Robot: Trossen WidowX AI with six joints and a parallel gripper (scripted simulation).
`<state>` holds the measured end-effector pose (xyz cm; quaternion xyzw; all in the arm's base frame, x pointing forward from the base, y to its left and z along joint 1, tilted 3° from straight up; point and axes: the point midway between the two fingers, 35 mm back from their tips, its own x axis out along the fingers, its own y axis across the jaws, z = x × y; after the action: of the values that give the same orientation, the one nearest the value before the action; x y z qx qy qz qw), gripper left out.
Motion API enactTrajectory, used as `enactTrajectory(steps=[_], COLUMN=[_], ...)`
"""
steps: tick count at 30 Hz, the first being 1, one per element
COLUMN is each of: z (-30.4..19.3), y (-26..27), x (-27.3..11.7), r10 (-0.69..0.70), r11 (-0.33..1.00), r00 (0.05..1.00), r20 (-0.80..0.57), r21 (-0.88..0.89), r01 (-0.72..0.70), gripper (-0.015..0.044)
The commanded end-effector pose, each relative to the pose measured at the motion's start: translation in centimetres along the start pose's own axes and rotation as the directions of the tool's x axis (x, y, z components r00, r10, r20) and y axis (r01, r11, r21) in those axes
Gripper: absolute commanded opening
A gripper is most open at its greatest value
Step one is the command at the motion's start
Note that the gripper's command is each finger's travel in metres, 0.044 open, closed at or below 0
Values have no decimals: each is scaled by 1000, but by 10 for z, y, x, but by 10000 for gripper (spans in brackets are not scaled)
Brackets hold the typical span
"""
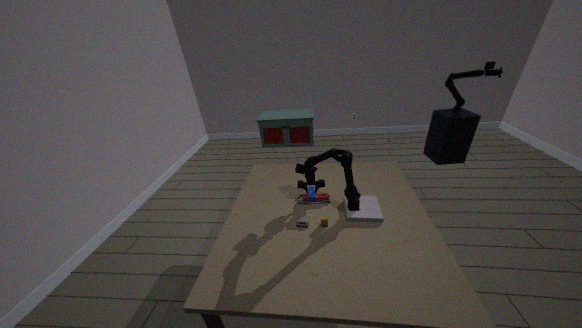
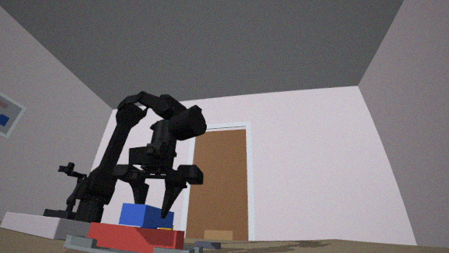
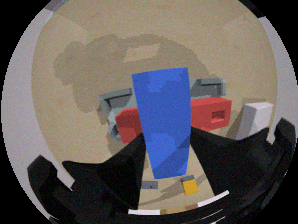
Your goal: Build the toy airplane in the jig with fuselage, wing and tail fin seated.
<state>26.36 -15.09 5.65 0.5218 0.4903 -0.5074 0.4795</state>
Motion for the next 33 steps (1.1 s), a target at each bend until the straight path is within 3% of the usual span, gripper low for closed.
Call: enactTrajectory(steps=[1, 5, 14, 21, 27, 29, 33], z=[0, 0, 0, 0, 1, 1, 1], y=[0, 0, 0, 1, 4, 4, 4], x=[0, 0, -2, -82, -84, -84, -83], r10=[0, 0, 0, -4, -3, -3, -3], r11=[1000, 1000, 1000, 1000, 1000, 998, 904], r00=[1000, 1000, 1000, 1000, 1000, 1000, 1000], r20=[0, 0, 0, 1, 1, 1, 1], r21=[0, 0, 0, 4, 4, -62, -427], r01=[0, 0, 0, 3, 3, 3, 4], gripper=[345, 440, 440, 440, 440, 440, 440])
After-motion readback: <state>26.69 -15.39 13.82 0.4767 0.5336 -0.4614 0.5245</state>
